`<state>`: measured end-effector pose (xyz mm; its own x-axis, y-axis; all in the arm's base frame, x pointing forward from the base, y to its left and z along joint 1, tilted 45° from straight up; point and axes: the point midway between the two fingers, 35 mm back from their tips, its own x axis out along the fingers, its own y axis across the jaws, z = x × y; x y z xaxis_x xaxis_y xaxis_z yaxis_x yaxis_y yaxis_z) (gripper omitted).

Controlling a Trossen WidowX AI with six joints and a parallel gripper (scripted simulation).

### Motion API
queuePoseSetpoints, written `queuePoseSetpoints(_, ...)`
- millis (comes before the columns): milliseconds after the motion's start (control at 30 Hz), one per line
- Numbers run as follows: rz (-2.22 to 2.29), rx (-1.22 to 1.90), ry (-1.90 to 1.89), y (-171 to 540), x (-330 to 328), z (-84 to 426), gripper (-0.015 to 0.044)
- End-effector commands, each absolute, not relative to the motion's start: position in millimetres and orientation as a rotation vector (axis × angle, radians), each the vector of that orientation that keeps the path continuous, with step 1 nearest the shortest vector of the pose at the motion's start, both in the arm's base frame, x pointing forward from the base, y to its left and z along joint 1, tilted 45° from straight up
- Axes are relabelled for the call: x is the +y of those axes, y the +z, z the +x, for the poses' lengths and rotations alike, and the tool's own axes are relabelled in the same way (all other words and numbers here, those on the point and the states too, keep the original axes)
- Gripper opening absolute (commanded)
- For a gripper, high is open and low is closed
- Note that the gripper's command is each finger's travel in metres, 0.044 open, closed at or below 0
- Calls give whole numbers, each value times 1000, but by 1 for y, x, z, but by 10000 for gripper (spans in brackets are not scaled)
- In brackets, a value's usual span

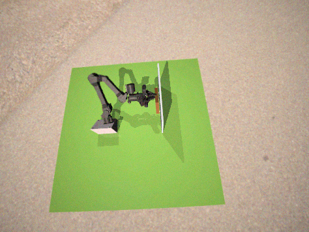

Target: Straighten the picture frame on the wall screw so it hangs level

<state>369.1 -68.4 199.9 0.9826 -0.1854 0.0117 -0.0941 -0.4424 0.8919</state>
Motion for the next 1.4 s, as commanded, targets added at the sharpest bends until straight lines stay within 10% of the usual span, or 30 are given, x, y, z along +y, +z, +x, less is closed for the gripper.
queuePoseSetpoints(0,2034,-205,-103,202,-70,369,0)
queuePoseSetpoints(1367,2034,-205,-103,206,-72,368,0)
